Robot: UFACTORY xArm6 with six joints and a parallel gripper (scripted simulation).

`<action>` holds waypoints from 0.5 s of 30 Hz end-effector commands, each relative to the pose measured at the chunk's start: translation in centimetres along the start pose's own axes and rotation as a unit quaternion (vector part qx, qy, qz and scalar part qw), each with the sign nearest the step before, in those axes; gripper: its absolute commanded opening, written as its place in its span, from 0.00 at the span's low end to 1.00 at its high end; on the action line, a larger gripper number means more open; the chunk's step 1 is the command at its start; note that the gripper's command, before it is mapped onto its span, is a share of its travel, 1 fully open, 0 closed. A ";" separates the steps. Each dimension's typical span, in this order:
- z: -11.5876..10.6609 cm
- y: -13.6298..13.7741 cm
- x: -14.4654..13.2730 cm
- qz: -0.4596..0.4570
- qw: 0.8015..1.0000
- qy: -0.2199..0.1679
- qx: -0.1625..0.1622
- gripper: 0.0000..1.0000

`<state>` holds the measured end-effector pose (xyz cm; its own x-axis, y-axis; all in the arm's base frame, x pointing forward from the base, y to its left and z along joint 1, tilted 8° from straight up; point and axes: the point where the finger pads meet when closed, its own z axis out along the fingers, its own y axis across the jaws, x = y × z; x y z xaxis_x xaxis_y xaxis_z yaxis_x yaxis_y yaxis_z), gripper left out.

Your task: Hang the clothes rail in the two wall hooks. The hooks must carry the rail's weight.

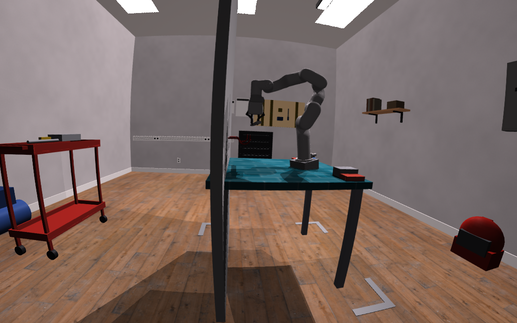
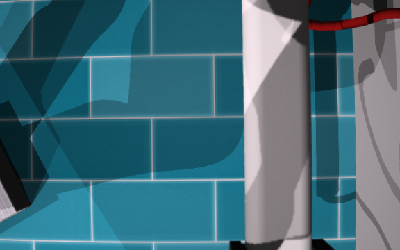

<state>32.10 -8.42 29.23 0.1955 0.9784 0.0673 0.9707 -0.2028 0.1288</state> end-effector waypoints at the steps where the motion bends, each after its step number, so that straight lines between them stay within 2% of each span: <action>1: -0.2 1.1 0.0 0.000 1.000 0.000 -0.002 0.00; 15: -0.2 3.5 0.0 0.000 1.000 0.000 -0.002 0.00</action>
<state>34.68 -8.96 29.57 0.1955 0.9784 0.0673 0.9707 -0.2028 0.1288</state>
